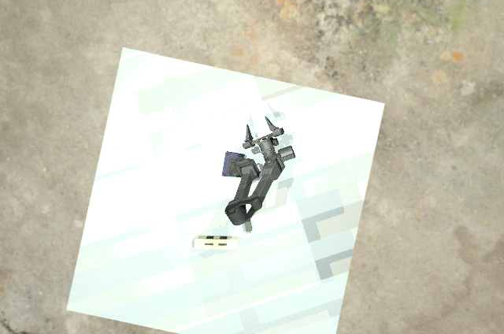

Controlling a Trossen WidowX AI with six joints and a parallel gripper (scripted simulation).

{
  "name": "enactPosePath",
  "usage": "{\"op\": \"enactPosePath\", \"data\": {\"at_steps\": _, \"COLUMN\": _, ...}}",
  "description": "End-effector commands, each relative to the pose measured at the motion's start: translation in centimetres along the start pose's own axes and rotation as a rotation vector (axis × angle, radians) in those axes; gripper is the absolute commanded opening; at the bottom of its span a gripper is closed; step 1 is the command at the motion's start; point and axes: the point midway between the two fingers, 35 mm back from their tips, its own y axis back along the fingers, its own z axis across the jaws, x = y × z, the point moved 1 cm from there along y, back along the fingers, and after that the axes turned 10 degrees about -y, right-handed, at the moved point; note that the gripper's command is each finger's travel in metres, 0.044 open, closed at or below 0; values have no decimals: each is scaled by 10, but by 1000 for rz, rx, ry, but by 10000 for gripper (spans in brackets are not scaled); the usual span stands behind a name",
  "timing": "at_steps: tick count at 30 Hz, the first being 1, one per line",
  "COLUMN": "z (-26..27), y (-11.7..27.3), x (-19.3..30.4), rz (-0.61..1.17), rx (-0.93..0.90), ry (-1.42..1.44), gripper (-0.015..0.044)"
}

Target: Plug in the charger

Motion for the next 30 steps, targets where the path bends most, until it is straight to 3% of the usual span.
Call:
{"op": "enactPosePath", "data": {"at_steps": 1, "z": 9, "y": 6, "x": -8, "rz": -52, "rx": -28, "ry": 12, "gripper": 440}}
{"op": "enactPosePath", "data": {"at_steps": 30, "z": 61, "y": 63, "x": -56, "rz": -401, "rx": -199, "ry": 62, "gripper": 440}}
